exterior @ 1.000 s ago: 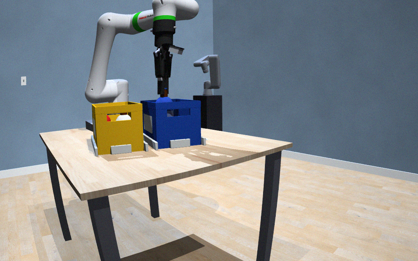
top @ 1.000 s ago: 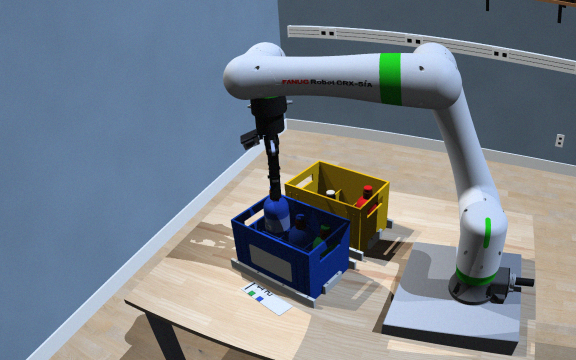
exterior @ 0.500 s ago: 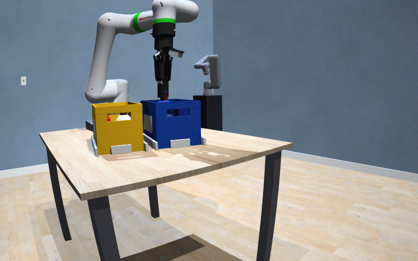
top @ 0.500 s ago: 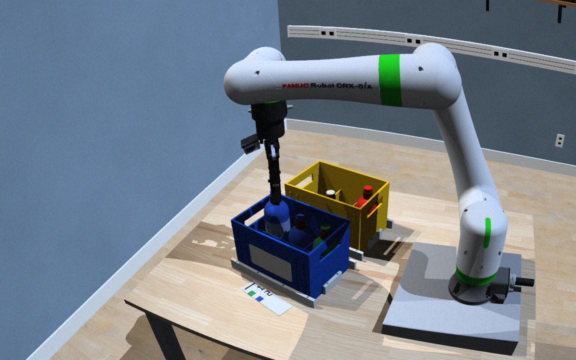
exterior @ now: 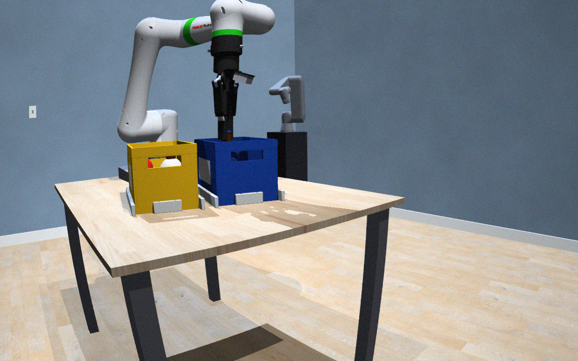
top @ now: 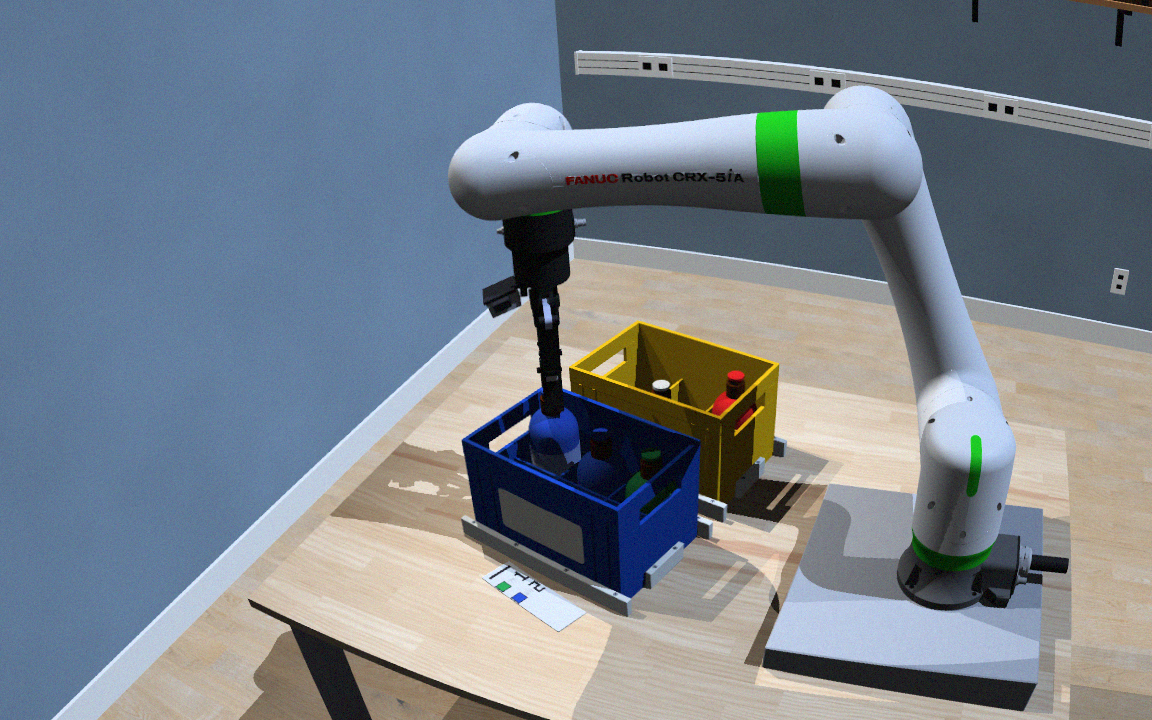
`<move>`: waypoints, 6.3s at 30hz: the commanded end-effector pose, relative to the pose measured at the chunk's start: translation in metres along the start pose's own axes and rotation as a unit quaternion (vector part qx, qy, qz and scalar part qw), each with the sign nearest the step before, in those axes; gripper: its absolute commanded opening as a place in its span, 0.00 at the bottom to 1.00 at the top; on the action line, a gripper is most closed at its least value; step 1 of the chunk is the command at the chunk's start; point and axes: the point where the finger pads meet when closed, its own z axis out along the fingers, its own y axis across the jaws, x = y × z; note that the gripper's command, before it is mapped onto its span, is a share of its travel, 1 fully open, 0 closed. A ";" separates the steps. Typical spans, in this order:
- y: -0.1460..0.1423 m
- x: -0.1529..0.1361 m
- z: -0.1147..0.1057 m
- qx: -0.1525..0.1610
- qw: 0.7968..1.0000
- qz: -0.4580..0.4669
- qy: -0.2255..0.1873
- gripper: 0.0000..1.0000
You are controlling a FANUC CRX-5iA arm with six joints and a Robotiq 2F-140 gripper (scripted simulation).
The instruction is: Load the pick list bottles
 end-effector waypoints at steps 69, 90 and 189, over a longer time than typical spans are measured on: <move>0.000 0.000 0.035 -0.001 1.000 0.000 0.001 0.10; 0.001 0.000 0.040 -0.001 1.000 0.000 0.001 0.44; -0.160 -0.004 -0.087 -0.001 1.000 0.000 0.001 0.44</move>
